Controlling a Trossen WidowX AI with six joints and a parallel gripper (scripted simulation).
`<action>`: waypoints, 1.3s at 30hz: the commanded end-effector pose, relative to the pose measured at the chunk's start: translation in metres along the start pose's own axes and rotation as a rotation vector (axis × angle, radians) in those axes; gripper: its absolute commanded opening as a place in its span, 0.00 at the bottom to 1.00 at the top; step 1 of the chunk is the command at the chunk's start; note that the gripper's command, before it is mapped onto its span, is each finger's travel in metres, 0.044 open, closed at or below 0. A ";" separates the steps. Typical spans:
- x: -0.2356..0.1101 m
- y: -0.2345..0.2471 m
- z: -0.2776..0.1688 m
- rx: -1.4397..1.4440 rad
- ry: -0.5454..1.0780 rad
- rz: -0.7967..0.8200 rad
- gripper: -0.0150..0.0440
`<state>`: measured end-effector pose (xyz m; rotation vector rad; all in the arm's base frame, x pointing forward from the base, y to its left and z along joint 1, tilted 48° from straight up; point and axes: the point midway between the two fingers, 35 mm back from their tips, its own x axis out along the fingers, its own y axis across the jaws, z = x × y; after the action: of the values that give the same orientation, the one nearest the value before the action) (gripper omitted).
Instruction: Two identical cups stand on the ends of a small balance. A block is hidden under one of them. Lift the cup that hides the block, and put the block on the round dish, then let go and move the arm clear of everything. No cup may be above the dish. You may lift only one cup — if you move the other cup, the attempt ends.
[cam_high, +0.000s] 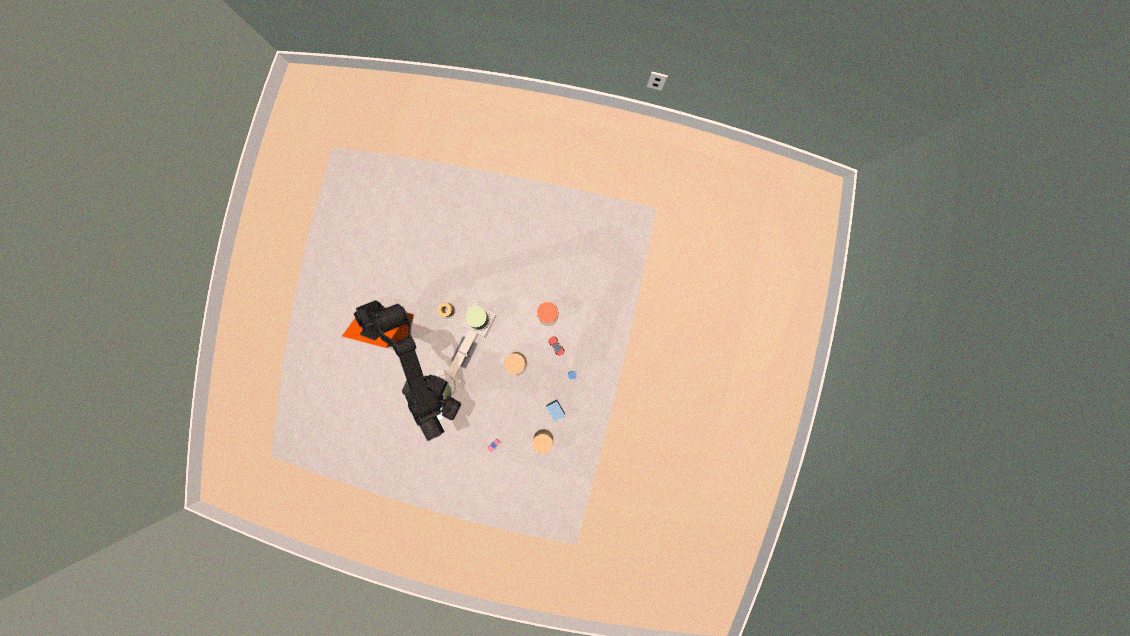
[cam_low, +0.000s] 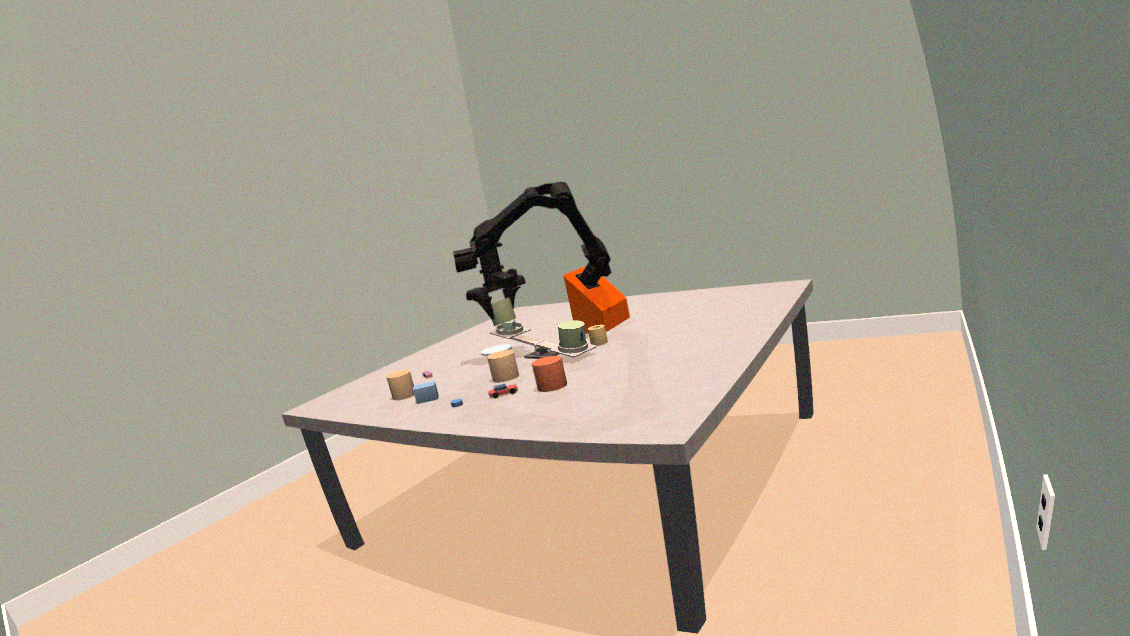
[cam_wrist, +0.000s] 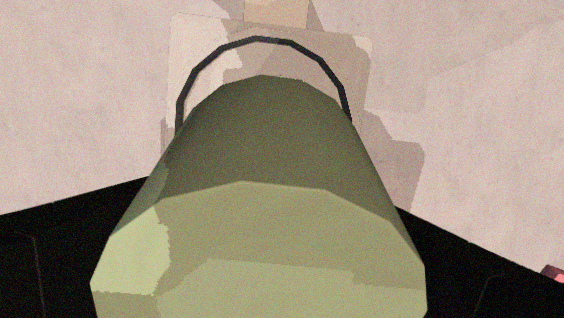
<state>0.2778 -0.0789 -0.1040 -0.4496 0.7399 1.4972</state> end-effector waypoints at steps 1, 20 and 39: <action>-0.011 -0.002 0.001 -0.010 0.010 -0.012 0.25; -0.036 0.001 0.001 -0.010 0.009 -0.011 0.25; -0.059 0.005 0.003 -0.011 0.007 -0.010 0.25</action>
<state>0.2758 -0.1125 -0.0682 -0.4442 0.7371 1.5009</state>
